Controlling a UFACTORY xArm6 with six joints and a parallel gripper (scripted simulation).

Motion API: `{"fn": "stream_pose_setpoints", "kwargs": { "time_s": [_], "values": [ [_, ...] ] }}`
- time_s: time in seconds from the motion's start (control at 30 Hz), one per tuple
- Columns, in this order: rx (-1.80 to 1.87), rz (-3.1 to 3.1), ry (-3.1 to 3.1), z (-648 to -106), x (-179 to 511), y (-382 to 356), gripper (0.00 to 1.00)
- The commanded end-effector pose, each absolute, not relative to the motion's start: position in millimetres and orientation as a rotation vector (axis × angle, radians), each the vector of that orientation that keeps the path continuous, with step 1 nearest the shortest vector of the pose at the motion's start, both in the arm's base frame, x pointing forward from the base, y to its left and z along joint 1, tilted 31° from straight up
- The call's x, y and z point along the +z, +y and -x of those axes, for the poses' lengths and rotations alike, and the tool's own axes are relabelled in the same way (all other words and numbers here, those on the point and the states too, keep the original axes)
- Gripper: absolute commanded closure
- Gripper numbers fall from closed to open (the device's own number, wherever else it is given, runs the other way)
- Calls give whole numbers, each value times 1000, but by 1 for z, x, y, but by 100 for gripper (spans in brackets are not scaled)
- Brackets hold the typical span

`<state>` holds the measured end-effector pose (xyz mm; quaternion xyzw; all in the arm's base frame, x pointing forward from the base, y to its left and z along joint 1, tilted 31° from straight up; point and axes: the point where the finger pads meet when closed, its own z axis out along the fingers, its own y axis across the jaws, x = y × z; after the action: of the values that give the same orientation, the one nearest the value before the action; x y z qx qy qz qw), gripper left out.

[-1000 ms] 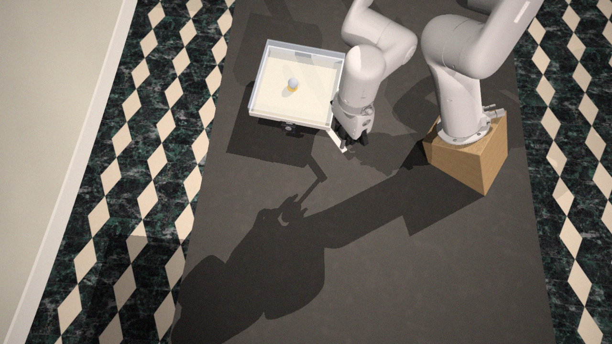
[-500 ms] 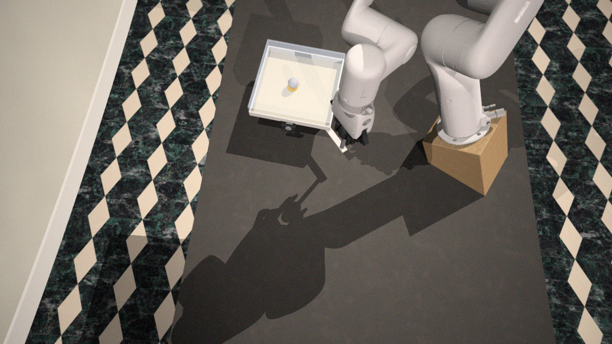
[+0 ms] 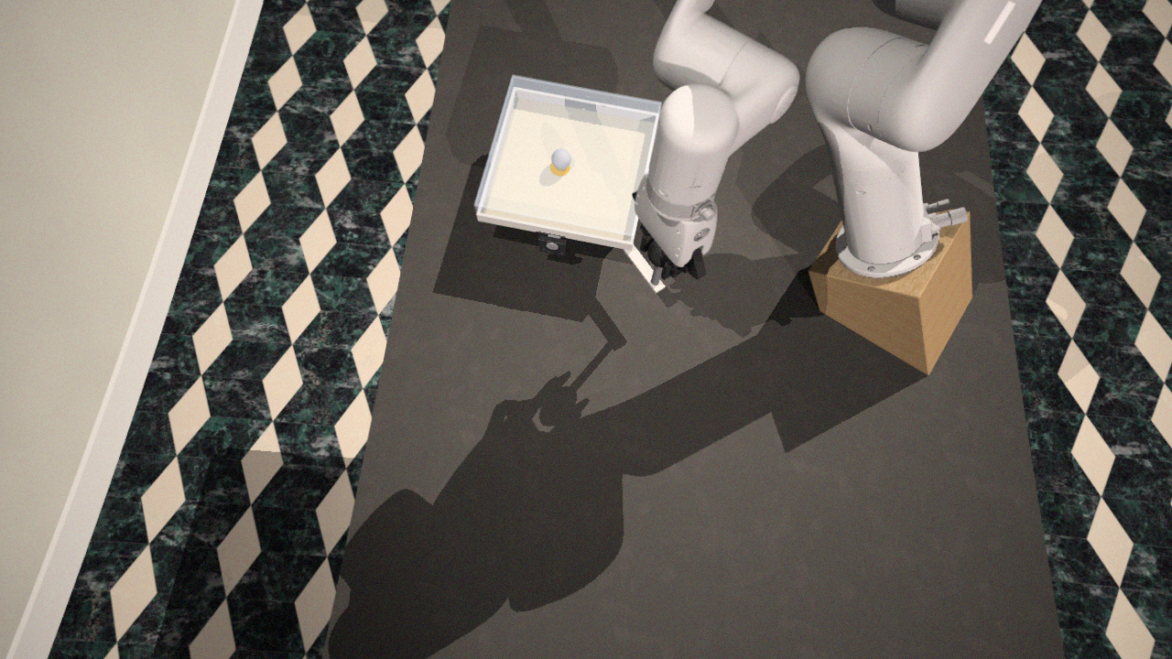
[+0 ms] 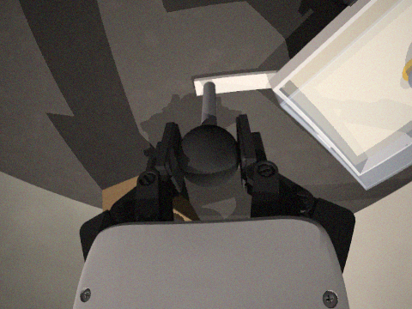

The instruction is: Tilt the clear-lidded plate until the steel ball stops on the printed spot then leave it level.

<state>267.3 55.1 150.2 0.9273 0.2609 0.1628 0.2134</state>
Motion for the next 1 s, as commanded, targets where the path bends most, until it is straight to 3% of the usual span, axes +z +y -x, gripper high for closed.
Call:
{"fn": "stream_pose_setpoints", "kwargs": {
  "time_s": [0.0,0.97],
  "values": [
    [455,-2573,724,-269,150,56,100],
    [455,-2573,724,-268,151,56,100]
  ]
}}
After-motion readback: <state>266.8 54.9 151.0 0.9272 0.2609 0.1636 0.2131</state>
